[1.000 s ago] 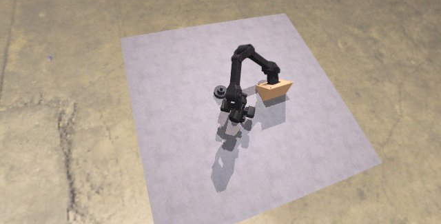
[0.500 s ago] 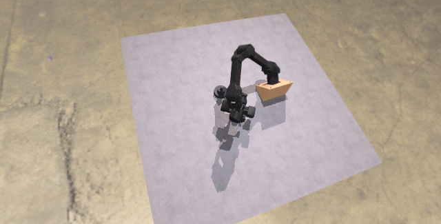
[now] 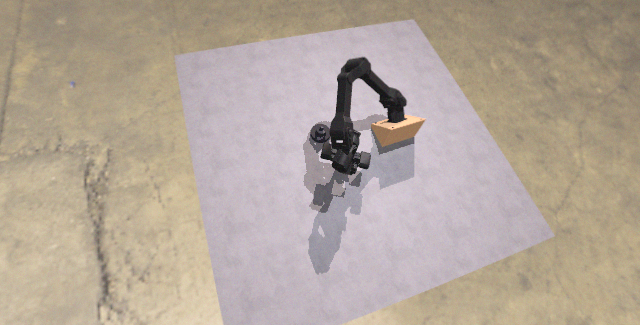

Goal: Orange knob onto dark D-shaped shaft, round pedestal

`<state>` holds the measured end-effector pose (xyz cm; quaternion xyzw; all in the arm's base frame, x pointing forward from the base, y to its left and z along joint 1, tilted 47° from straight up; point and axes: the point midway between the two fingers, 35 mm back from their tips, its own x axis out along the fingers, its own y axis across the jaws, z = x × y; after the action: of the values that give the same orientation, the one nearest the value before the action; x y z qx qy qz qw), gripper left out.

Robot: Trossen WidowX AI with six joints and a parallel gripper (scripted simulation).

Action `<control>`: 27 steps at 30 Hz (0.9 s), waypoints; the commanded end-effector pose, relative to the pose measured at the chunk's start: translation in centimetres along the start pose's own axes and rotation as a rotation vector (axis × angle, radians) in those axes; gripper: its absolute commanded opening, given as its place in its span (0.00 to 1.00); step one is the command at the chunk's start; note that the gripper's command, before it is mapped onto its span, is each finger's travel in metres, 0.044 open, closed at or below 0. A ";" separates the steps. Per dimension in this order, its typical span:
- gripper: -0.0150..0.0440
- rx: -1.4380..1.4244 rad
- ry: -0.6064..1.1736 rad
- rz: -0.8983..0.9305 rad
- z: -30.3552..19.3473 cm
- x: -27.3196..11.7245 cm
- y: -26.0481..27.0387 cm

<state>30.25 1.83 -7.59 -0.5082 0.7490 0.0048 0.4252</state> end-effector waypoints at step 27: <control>0.56 -0.008 -0.508 0.008 -3.1 -1.1 0.1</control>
<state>28.68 1.34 -5.11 -0.4918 0.6331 0.1230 0.5849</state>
